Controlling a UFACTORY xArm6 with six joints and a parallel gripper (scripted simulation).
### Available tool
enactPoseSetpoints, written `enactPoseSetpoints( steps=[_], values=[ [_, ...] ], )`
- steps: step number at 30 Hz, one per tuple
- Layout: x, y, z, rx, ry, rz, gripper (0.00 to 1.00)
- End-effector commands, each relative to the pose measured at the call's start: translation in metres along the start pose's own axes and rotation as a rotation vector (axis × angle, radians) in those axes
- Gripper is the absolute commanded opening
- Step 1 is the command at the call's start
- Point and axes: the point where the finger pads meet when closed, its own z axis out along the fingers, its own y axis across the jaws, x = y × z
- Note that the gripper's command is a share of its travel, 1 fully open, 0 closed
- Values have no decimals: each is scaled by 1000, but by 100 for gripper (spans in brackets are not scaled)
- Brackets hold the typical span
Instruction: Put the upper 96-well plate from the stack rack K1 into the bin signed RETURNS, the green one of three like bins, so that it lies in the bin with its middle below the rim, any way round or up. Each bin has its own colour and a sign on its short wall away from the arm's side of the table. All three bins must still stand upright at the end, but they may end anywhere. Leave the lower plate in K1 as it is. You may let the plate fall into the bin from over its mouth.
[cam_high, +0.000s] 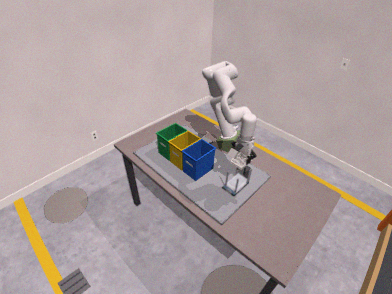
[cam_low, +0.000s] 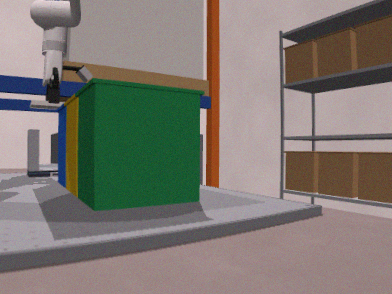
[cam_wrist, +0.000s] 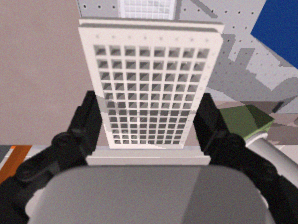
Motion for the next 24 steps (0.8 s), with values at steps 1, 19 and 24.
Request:
enactPoseSetpoints(
  steps=[1, 19, 24],
  values=[
    [1, -1, -7, 5, 3, 1, 0],
    [1, -1, -31, 5, 3, 1, 0],
    [1, -1, -31, 5, 3, 1, 0]
  ],
)
